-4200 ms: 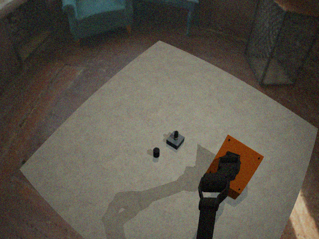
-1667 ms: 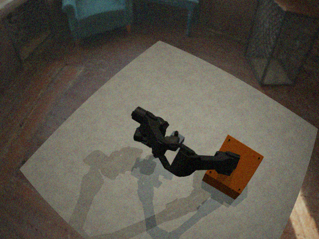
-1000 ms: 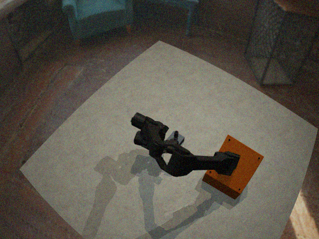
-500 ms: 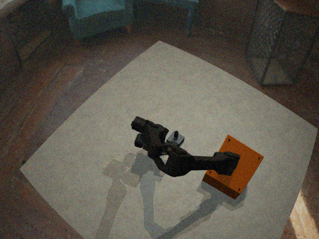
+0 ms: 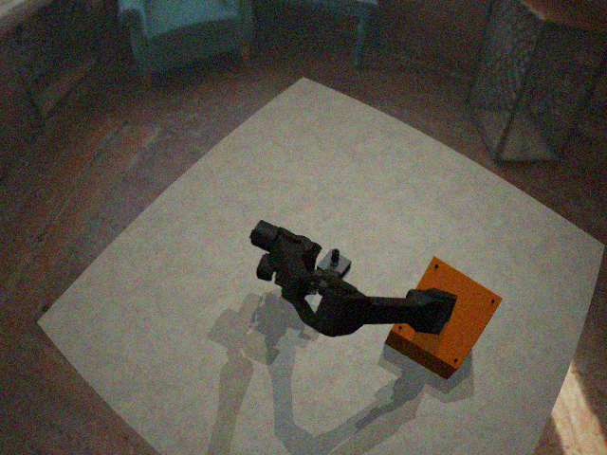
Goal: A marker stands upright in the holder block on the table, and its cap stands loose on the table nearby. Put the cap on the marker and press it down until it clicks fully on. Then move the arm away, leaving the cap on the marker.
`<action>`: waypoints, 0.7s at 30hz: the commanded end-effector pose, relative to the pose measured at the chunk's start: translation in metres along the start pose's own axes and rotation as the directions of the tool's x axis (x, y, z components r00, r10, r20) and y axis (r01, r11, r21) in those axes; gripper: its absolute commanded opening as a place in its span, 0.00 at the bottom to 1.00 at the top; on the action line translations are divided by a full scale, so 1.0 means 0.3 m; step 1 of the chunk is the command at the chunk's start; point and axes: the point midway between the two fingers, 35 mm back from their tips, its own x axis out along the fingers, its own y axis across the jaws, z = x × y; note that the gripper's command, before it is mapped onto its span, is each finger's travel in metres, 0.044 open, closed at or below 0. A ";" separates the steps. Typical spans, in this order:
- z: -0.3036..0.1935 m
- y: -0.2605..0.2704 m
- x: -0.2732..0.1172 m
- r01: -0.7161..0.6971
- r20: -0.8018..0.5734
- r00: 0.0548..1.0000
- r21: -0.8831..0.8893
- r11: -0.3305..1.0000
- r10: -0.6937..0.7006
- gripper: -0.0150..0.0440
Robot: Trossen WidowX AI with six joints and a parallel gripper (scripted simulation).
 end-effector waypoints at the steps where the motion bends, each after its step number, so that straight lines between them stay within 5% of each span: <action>1: 0.005 0.010 -0.040 -0.009 0.006 1.000 -0.005 1.000 0.009 0.25; 21: 0.029 -0.005 -0.201 -0.008 0.011 1.000 -0.004 1.000 0.008 0.25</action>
